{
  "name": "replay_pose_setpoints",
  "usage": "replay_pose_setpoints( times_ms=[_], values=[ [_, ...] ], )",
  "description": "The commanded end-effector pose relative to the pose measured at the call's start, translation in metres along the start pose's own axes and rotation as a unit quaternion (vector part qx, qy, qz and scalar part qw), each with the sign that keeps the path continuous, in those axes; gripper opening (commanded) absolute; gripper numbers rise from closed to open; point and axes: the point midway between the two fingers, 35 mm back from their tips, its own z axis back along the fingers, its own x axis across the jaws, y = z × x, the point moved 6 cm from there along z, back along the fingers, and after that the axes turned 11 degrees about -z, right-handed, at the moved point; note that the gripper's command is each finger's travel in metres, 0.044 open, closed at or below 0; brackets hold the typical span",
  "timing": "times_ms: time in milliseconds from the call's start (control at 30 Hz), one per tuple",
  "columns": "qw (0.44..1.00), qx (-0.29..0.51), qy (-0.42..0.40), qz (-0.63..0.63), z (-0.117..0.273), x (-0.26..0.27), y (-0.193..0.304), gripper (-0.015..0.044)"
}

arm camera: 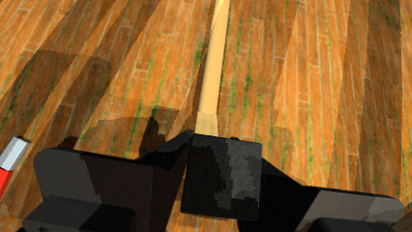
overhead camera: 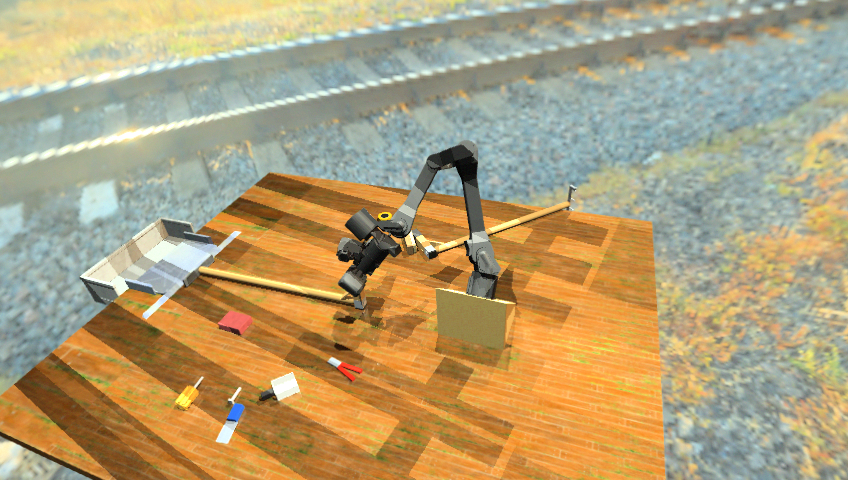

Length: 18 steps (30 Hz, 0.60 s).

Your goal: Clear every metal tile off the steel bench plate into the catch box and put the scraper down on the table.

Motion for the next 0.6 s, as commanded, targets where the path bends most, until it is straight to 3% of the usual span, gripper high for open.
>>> replay_pose_setpoints(
  times_ms=[0,567],
  values=[
    [1.0,-0.007,-0.001,-0.005,-0.003,0.0,-0.011,0.0],
    [1.0,-0.009,0.002,-0.008,-0.019,-0.001,-0.031,0.0]
  ],
)
